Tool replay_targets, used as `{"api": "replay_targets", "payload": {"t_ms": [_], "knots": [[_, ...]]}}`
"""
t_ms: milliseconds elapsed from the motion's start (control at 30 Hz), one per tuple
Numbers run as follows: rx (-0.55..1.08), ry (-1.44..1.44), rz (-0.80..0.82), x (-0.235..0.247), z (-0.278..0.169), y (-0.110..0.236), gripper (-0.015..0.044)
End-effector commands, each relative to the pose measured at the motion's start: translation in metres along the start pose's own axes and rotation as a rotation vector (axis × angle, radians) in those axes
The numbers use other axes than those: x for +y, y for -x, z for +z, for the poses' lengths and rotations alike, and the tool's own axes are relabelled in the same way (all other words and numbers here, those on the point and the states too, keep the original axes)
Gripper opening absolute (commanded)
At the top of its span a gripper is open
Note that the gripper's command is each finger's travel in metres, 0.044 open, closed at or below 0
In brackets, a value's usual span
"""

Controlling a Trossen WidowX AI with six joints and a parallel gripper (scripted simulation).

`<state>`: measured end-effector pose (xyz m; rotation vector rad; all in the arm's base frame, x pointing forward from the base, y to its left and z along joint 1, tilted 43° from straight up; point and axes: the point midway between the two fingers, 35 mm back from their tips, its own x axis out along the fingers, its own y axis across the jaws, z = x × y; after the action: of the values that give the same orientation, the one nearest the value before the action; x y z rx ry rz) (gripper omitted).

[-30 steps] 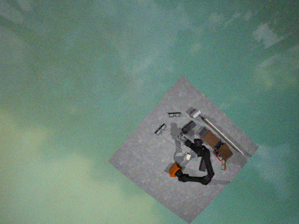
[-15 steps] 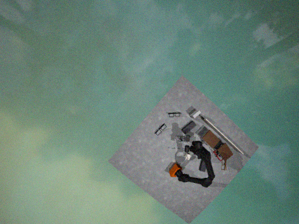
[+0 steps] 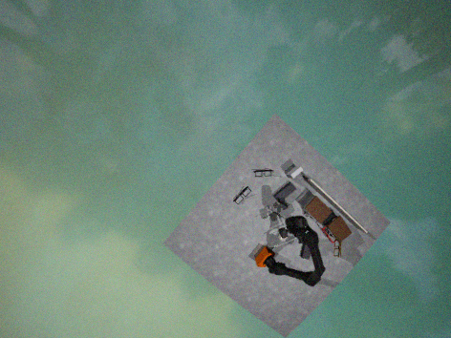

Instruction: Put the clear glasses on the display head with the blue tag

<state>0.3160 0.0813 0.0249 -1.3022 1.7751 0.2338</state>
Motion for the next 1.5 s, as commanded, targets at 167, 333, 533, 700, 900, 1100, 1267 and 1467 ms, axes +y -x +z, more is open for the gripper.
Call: {"api": "replay_targets", "payload": {"t_ms": [167,333,533,700,900,1100,1267,1467], "knots": [[0.002,0.297,-0.001,0.004,-0.013,-0.001,0.0000],[0.003,0.469,-0.001,0.006,-0.019,-0.002,0.0000],[0.003,0.539,-0.001,0.006,-0.022,-0.004,0.0000],[0.002,0.541,-0.001,0.006,-0.021,-0.008,0.0000],[0.002,0.544,-0.001,0.006,-0.021,-0.014,0.0000],[0.001,0.547,-0.001,0.005,-0.020,-0.019,0.0000],[0.001,0.549,-0.001,0.005,-0.020,-0.024,0.0000],[0.001,0.552,-0.001,0.004,-0.019,-0.029,0.0000]]}}
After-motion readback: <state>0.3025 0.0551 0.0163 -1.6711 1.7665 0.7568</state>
